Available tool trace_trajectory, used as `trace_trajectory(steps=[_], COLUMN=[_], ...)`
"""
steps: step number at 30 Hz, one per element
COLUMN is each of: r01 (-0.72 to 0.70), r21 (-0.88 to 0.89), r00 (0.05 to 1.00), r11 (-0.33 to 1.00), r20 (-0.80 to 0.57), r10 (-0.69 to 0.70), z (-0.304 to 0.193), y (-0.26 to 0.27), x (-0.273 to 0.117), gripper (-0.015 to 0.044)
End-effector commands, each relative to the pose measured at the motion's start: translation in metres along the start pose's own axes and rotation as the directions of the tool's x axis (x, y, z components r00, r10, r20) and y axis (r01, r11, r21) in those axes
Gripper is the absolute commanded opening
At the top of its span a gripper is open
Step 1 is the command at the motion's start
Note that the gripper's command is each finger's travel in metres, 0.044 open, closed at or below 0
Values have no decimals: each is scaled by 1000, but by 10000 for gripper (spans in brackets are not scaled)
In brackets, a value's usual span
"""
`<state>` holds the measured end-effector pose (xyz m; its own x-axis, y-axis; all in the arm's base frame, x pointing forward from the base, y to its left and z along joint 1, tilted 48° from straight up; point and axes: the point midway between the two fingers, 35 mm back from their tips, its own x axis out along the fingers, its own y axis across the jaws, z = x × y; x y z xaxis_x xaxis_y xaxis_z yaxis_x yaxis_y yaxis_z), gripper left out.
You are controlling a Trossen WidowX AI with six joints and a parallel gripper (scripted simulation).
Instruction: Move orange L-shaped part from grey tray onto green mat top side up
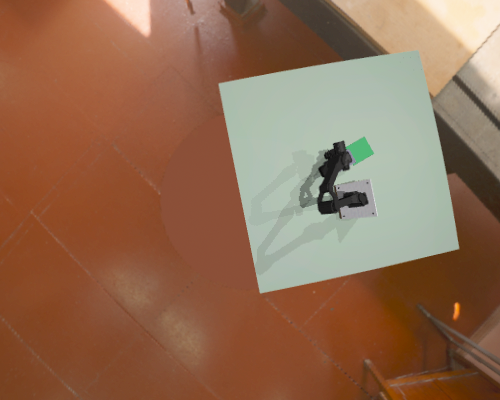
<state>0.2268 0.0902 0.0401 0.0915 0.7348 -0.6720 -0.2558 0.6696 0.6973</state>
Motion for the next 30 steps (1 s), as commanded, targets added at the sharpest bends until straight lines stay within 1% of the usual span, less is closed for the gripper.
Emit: trace_trajectory(steps=[1,5,7,15,30], r01=[1,0,6,4,10], r21=[-7,-7,-7,-6,-2], r00=[1000,1000,1000,1000,1000], r11=[1000,1000,1000,1000,1000], r20=[-6,-11,-12,-14,4], r10=[-1,0,-6,-4,-10], z=[-1,-1,0,0,2], y=[5,9,6,-3,-4], x=[-5,-12,-21,-101,-100], gripper=[180,180,180,180,180])
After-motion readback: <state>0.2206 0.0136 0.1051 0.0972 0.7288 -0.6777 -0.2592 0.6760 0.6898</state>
